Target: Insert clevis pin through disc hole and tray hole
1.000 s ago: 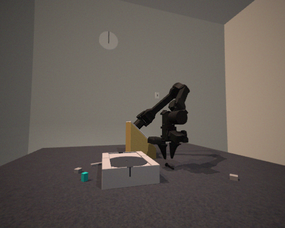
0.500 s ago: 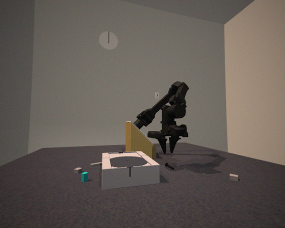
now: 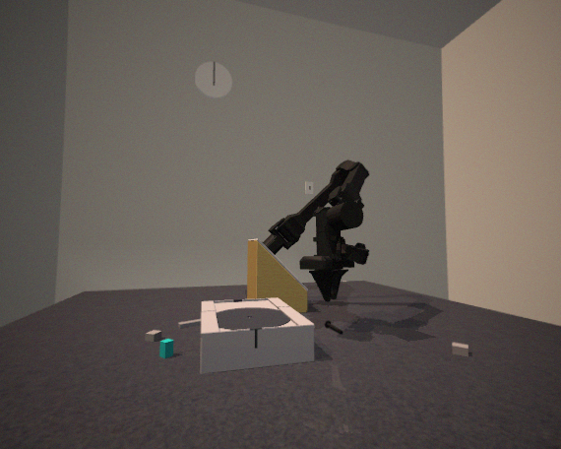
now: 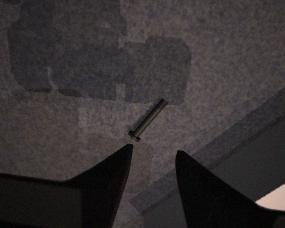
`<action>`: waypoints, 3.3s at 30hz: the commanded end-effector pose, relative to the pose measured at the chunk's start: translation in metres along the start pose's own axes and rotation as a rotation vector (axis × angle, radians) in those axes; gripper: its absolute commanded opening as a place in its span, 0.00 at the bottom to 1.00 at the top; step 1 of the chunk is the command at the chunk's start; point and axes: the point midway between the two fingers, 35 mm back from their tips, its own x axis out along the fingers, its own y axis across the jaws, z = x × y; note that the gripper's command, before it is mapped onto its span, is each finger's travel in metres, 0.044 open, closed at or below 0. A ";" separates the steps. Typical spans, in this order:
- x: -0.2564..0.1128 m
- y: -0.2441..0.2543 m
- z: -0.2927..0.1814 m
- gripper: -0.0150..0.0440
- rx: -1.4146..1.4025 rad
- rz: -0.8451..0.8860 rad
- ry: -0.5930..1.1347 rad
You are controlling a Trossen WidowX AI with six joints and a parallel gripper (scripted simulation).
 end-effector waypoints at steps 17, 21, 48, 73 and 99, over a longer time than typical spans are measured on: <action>-0.004 0.007 -0.005 0.53 -2.076 -0.298 0.018; -0.005 0.009 -0.006 0.53 -2.353 -0.351 0.065; 0.000 0.012 -0.007 0.53 -2.528 -0.379 0.101; 0.041 0.014 -0.010 0.53 -2.527 -0.379 0.099; 0.068 0.015 -0.011 0.53 -2.526 -0.379 0.097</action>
